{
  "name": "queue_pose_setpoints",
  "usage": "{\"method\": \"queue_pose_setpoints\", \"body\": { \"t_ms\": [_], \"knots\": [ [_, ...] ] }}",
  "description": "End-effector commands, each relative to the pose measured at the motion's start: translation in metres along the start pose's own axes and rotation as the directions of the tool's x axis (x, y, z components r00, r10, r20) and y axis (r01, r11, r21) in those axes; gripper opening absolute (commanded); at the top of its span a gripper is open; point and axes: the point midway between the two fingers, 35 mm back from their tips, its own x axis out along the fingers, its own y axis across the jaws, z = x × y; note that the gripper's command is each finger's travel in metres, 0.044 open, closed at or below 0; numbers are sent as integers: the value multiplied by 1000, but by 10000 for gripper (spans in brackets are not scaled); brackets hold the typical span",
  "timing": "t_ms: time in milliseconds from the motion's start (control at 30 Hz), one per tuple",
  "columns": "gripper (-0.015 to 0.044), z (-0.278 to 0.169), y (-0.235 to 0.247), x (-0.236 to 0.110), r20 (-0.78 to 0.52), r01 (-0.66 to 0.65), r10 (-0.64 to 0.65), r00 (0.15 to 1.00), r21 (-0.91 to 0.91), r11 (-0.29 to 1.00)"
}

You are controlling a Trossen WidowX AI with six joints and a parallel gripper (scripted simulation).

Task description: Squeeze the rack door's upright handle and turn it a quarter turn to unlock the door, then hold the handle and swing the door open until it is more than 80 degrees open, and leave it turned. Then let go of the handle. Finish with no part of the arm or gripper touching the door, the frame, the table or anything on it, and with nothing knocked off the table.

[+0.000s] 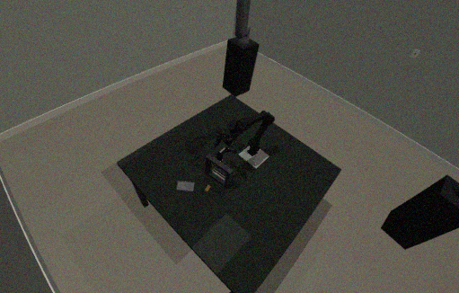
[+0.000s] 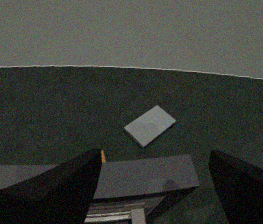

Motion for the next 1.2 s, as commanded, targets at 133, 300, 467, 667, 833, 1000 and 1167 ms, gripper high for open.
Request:
{"method": "queue_pose_setpoints", "body": {
  "t_ms": [133,300,467,667,833,1000,1167],
  "knots": [
    [299,-10,-3,8,-169,-30,25,985,-26,999],
    [299,-17,-5,11,-274,-51,40,961,-34,998],
    [299,-25,-7,13,-376,-76,56,925,-38,996],
    [299,-35,-9,12,-491,-110,78,868,-37,993],
    [299,-43,-11,10,-580,-141,98,809,-30,990],
    [299,-50,-12,6,-662,-173,118,740,-17,985],
    [299,-56,-13,1,-733,-205,139,666,0,979]
  ]
}}
